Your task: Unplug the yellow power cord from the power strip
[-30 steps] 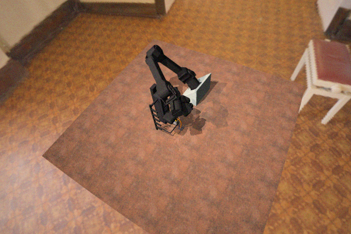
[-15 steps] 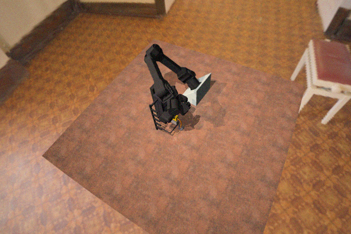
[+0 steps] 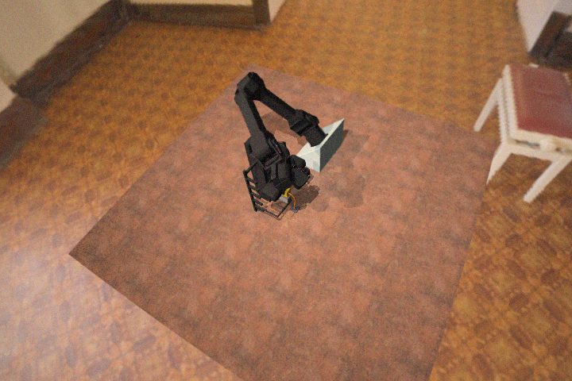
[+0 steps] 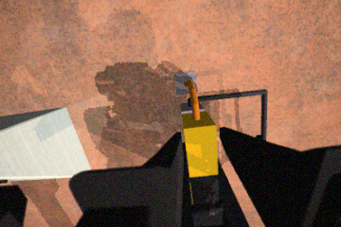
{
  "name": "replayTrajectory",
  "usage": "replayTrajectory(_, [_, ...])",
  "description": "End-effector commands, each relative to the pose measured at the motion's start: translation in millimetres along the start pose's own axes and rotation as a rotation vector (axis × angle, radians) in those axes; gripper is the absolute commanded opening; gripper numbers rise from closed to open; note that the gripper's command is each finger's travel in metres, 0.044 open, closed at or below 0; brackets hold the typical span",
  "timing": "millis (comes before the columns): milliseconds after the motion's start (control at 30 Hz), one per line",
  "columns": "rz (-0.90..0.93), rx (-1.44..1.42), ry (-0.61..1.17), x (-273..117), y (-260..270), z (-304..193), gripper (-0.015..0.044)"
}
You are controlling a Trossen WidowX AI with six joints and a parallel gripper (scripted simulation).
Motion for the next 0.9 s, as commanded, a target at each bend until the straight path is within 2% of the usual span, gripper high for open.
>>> replayTrajectory(0, [0.0, 0.0, 0.0, -0.2, 0.0, 0.1, 0.0107])
replayTrajectory(67, [0.0, 0.0, 0.0, -0.2, 0.0, 0.1, 0.0055])
replayTrajectory(333, [0.0, 0.0, 0.0, -0.2, 0.0, 0.1, 0.0002])
replayTrajectory(867, [0.0, -0.002, -0.002, -1.3, 2.3, 21.5, 0.0])
Point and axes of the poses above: the point midway between the two fingers, 35 mm back from their tips, its own x axis out along the fingers, its own y axis across the jaws, z = x × y, the point moved 7 cm from there along -x, back along the fingers, and after that the axes turned 11 degrees about x, right-handed, at the moved point
